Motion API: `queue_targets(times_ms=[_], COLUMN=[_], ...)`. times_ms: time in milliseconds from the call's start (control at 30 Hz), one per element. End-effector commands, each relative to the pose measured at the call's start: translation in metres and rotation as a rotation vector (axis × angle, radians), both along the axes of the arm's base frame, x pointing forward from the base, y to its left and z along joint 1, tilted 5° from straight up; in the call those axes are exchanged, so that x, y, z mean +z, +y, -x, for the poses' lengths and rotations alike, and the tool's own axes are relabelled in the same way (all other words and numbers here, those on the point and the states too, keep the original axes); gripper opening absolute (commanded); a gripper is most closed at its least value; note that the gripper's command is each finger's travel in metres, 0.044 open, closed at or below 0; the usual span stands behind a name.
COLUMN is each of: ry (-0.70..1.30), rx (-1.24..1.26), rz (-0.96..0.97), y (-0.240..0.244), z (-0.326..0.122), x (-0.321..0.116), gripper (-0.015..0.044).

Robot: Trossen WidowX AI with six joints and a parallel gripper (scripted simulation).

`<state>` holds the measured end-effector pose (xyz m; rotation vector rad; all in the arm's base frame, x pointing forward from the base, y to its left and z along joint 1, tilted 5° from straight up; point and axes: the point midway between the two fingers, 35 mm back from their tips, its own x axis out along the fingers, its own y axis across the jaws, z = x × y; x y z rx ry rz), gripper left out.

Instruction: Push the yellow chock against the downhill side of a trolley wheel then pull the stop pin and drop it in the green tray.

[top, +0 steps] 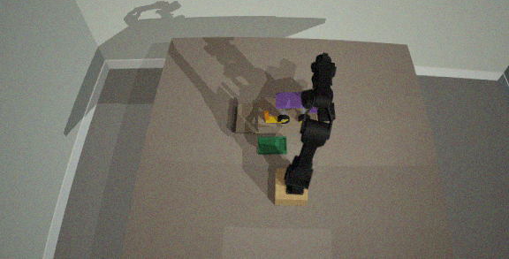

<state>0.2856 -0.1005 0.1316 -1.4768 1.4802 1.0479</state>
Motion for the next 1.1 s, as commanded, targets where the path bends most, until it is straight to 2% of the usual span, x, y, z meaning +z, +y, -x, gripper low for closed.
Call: queue_targets(times_ms=[0,267,433,1067], ry=[0.003,0.005,0.005,0.005], rx=[0.005,0.005,0.005,0.005], rz=[0.003,0.004,0.003,-0.005], y=[-0.001,-0.002,0.000,0.076], z=[0.014,0.039,0.039,0.034], x=[0.000,0.000,-0.001,-0.015], gripper=[0.0000,0.0000,0.0000,0.0000])
